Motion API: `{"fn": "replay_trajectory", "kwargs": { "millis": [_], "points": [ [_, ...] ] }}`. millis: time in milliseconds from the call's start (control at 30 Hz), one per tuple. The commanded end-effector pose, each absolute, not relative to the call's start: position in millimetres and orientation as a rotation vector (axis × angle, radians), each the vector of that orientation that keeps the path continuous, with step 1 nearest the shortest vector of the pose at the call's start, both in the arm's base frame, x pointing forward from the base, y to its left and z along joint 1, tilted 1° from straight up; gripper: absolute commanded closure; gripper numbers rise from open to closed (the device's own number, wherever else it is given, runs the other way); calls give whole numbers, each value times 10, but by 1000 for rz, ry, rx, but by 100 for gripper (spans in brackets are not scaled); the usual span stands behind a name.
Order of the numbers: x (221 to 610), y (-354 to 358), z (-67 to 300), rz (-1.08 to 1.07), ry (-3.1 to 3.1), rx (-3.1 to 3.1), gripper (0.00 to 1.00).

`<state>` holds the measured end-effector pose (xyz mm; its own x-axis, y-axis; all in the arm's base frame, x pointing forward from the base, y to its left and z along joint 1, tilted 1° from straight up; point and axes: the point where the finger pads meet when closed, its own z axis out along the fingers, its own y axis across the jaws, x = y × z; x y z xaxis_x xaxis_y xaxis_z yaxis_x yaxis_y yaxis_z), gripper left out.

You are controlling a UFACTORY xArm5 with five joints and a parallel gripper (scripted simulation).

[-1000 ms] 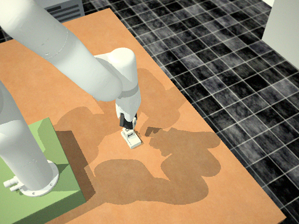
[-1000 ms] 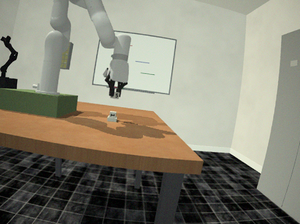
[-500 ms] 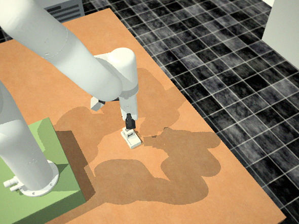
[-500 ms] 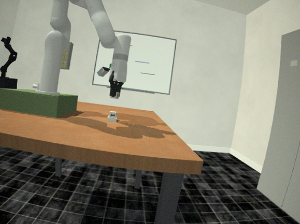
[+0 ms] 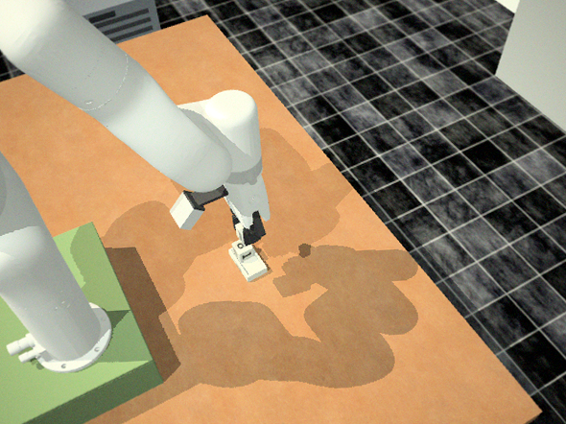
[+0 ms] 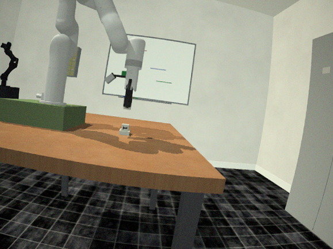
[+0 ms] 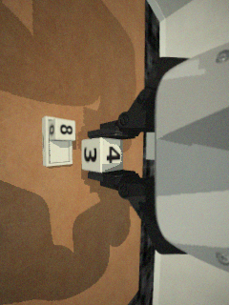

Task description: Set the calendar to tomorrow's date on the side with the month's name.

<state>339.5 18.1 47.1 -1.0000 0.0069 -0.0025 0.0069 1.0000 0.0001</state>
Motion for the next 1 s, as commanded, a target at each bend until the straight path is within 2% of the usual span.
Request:
{"fn": "replay_trajectory", "kwargs": {
  "millis": [0,967],
  "points": [
    [3407,180,481,0,3132,-161,71],
    [3407,173,488,-3,2788,-1439,71]
  ]
}}
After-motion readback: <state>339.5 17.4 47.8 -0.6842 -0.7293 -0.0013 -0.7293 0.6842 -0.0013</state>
